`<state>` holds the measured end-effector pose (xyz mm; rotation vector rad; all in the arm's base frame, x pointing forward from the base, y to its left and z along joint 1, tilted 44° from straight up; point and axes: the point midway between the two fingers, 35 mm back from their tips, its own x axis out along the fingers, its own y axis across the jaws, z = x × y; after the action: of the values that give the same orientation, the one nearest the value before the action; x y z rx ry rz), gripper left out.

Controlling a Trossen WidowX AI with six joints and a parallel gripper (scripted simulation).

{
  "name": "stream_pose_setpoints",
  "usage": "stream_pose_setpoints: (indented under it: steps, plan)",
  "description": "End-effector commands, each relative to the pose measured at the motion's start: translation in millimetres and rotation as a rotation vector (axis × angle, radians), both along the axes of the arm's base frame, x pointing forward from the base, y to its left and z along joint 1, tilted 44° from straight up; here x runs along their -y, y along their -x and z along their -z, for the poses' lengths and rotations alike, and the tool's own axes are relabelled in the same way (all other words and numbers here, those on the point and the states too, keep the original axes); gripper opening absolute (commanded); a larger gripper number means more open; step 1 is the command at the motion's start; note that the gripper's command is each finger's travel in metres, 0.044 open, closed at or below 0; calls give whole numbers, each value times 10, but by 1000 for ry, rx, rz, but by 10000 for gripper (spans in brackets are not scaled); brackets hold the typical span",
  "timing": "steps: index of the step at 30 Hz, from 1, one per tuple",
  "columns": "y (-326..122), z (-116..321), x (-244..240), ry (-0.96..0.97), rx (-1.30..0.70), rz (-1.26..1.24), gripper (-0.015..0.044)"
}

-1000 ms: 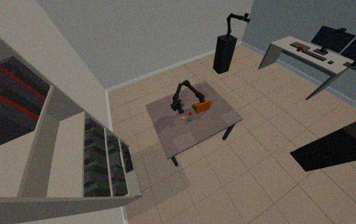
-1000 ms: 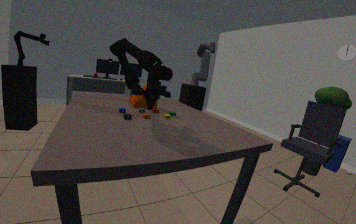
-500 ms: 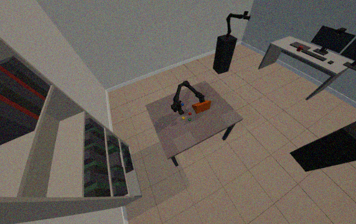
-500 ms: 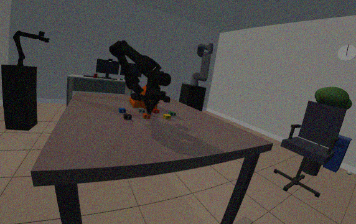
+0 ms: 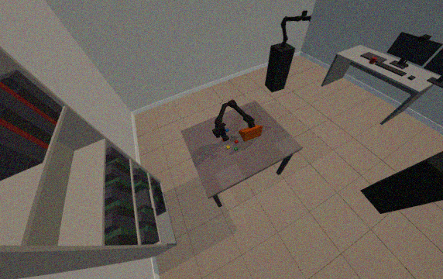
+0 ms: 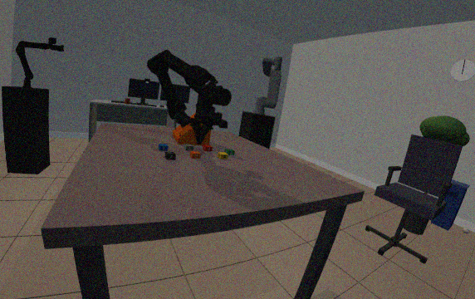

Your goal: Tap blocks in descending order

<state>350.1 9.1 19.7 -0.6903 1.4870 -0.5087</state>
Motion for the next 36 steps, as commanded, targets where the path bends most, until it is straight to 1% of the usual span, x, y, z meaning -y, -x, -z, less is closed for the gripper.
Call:
stream_pose_setpoints:
  steps: [1, 3, 8, 10, 12, 15, 24, 30, 36]
  plan:
    - [0, -337, -356, -9, 7, -4, 20]
    - [29, -497, -498, -8, 7, -4, 20]
    - [37, -494, -542, -9, 7, -4, 20]
    - [72, -307, -751, -13, 6, -5, 20]
    - [172, -5, -1071, -16, 6, -5, 20]
    - [269, 202, -1273, -14, 6, -4, 20]
    - [268, 231, -1263, -14, 7, -4, 20]
    - [231, 779, -740, -11, 8, -4, 20]
    - [232, 804, -714, -11, 8, -4, 20]
